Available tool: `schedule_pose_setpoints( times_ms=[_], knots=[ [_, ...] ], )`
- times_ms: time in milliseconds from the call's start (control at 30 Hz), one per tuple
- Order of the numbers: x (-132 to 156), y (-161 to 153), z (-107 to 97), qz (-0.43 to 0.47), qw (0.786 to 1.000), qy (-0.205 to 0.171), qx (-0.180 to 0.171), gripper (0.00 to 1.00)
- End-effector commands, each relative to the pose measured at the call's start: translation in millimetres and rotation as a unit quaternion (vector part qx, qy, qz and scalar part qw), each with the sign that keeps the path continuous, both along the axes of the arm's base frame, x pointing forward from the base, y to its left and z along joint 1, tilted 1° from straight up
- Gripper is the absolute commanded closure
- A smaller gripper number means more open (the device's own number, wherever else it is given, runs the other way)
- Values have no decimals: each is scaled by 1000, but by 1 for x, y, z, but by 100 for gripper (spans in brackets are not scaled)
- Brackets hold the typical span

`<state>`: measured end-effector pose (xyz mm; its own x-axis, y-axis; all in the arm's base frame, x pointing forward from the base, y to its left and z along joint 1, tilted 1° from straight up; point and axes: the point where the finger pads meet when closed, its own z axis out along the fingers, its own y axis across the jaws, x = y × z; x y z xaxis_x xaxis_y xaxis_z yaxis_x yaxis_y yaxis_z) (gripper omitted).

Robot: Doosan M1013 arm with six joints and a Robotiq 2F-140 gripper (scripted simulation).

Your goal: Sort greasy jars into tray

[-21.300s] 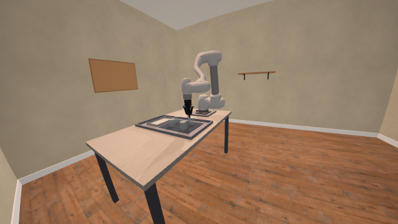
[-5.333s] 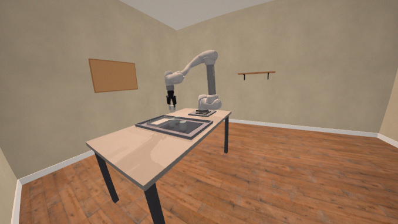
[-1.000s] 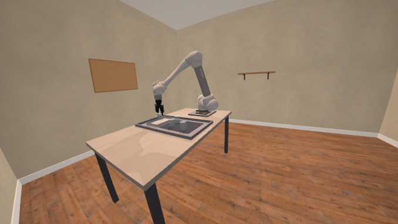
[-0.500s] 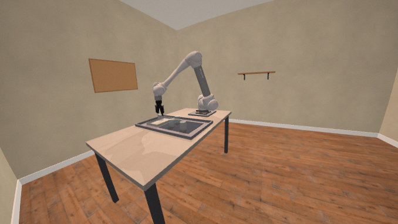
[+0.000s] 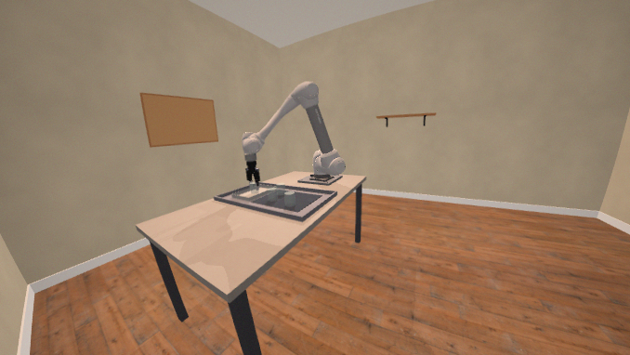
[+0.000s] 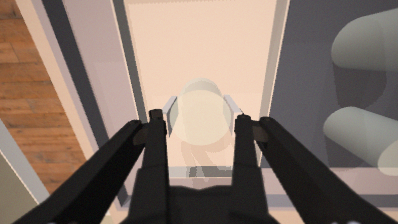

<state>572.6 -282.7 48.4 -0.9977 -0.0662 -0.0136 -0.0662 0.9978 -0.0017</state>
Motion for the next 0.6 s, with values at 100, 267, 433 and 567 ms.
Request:
schedule_pose_setpoints(
  times_ms=[100,267,433,567],
  knots=[
    [-5,1,-6,2,1000,3,3,100],
    [-6,2,-7,2,1000,3,3,100],
    [-6,2,-7,2,1000,3,3,0],
    [-6,2,-7,2,1000,3,3,0]
  ],
)
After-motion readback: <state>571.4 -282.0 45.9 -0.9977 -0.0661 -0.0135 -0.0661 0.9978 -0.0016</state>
